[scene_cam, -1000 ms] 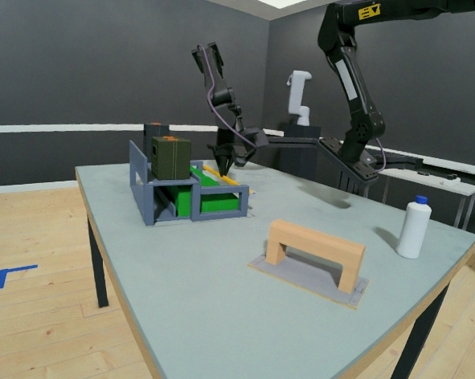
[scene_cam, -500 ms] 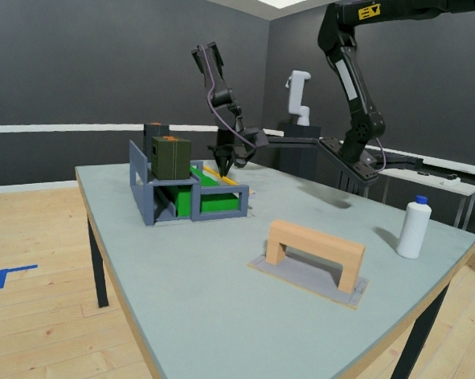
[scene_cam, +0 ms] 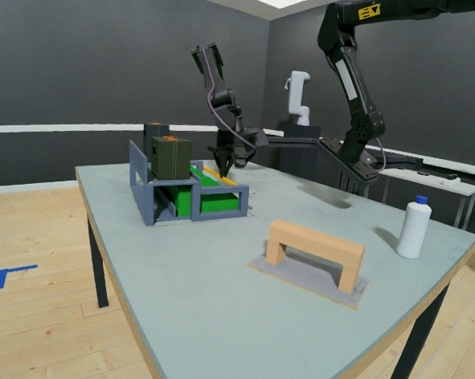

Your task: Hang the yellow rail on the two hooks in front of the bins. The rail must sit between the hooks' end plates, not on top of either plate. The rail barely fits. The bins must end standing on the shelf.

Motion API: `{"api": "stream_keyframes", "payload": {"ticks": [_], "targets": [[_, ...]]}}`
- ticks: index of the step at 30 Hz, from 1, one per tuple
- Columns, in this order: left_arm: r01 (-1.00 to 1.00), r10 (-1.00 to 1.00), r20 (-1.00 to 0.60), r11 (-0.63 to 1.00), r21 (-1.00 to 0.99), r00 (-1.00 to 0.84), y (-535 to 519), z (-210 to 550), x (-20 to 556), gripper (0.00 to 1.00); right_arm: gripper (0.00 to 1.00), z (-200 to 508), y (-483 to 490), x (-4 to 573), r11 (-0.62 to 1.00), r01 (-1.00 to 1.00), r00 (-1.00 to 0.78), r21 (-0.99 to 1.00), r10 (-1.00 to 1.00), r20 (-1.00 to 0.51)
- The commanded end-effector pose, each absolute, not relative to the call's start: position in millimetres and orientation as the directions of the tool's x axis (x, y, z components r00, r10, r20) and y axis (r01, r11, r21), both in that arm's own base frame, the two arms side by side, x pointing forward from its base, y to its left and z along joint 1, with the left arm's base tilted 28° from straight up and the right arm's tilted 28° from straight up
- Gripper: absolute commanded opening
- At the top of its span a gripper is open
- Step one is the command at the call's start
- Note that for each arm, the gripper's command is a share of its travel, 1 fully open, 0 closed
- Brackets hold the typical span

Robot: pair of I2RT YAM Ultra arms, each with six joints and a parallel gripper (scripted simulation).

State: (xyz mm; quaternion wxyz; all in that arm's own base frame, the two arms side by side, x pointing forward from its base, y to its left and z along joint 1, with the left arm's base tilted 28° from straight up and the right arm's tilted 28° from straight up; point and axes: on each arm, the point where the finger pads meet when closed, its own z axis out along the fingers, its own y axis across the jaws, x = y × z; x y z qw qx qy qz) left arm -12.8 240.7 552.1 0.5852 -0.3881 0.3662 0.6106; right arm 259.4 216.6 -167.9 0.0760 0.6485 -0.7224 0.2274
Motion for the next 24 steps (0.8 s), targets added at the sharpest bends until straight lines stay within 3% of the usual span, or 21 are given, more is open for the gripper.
{"api": "stream_keyframes", "payload": {"ticks": [1, 24], "targets": [[-0.998, 0.432, -0.901, -0.057, 0.0, -0.025, 232, 550, -14, 1.0, 0.0, -167, 219, 259, 0.043, -0.971, -0.137, -0.237, -0.907, 0.398], [-0.998, 0.432, -0.901, -0.057, 0.0, -0.025, 232, 550, -14, 1.0, 0.0, -156, 229, 262, 0.047, -0.966, -0.145, -0.255, -0.914, 0.378]]}}
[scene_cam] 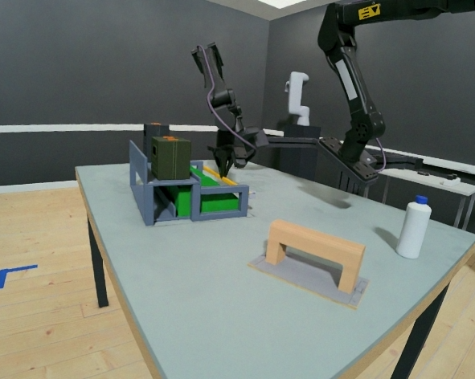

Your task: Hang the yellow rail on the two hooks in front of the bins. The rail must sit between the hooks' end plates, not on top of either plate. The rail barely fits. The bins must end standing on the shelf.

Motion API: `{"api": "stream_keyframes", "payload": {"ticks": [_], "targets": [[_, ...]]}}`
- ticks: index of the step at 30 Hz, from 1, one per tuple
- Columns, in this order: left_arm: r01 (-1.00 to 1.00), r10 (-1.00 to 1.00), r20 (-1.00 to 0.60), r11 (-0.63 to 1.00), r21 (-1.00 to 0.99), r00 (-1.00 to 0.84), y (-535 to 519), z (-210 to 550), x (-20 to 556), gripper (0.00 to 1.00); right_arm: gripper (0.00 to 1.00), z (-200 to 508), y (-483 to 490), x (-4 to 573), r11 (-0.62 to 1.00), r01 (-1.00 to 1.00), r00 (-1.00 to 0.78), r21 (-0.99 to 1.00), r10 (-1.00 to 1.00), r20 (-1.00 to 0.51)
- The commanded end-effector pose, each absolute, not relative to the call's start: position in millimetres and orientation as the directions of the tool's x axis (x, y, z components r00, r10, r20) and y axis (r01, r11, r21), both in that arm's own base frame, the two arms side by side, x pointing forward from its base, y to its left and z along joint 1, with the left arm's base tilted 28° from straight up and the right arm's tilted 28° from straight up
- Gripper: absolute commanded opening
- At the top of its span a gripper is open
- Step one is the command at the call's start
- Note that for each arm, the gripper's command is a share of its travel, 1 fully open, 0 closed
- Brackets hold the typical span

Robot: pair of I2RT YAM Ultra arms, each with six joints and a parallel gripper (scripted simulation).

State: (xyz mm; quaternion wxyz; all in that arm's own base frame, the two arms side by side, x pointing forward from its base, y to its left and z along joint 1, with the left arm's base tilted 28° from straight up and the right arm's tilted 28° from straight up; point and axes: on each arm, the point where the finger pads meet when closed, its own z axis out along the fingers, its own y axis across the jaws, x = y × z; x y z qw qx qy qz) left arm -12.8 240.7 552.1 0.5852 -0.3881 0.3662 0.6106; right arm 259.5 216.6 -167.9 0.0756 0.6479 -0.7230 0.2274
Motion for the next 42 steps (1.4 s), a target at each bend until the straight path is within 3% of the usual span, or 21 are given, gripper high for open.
{"api": "stream_keyframes", "payload": {"ticks": [1, 42], "targets": [[-0.998, 0.432, -0.901, -0.057, 0.0, -0.025, 231.5, 550.2, -14.3, 1.0, 0.0, -155.9, 229.3, 261.7, 0.047, -0.966, -0.145, -0.255, -0.914, 0.378], [-0.998, 0.432, -0.901, -0.057, 0.0, -0.025, 231.5, 550.2, -14.3, 1.0, 0.0, -151.8, 239.0, 268.0, 0.052, -0.962, -0.149, -0.267, -0.922, 0.358]]}}
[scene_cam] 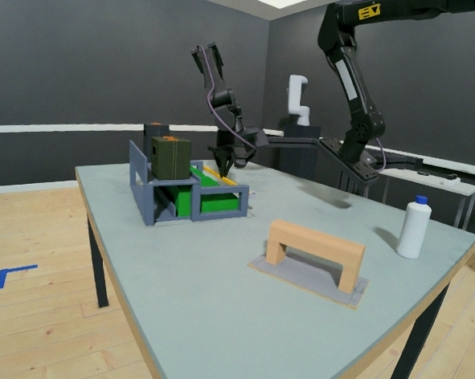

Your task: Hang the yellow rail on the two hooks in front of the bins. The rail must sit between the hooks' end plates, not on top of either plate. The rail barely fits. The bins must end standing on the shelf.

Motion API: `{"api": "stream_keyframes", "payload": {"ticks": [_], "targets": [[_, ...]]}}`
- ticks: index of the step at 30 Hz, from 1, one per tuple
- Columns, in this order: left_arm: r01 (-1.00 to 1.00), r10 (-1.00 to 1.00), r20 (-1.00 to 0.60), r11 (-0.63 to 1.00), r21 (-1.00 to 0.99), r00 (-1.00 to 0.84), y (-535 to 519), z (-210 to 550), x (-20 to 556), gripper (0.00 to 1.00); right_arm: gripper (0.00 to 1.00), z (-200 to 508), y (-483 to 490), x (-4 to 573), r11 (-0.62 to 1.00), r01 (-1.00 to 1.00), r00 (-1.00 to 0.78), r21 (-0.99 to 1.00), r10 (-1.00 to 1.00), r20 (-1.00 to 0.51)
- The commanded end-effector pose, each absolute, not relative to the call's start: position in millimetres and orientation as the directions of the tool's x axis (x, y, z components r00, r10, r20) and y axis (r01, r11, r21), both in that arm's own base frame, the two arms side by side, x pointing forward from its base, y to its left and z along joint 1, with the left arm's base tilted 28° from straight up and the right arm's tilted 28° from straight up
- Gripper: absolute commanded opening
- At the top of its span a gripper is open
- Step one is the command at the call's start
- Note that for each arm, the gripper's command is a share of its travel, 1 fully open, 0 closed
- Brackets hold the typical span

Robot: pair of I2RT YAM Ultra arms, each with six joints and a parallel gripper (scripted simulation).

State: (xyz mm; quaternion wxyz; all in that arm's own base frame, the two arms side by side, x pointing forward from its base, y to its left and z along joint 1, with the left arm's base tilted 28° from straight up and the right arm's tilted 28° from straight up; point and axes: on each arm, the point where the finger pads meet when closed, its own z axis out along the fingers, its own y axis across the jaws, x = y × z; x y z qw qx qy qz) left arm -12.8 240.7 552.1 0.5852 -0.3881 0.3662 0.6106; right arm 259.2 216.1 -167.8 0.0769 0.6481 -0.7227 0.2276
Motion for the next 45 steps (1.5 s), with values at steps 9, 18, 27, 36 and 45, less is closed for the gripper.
{"api": "stream_keyframes", "payload": {"ticks": [9, 18, 27, 36, 45], "targets": [[-0.998, 0.432, -0.901, -0.057, 0.0, -0.025, 232, 550, -14, 1.0, 0.0, -152, 240, 268, 0.052, -0.962, -0.149, -0.267, -0.923, 0.356], [-0.998, 0.432, -0.901, -0.057, 0.0, -0.025, 232, 550, -14, 1.0, 0.36, -153, 240, 268, 0.045, -0.963, -0.14, -0.266, -0.926, 0.35], [-0.998, 0.432, -0.901, -0.057, 0.0, -0.025, 232, 550, -14, 1.0, 0.36, -159, 237, 266, 0.043, -0.965, -0.137, -0.257, -0.922, 0.363], [-0.998, 0.432, -0.901, -0.057, 0.0, -0.025, 232, 550, -14, 1.0, 0.36, -167, 232, 262, 0.038, -0.969, -0.132, -0.244, -0.914, 0.382], [-0.998, 0.432, -0.901, -0.057, 0.0, -0.025, 232, 550, -14, 1.0, 0.36, -168, 232, 262, 0.038, -0.969, -0.132, -0.242, -0.914, 0.384]]}}
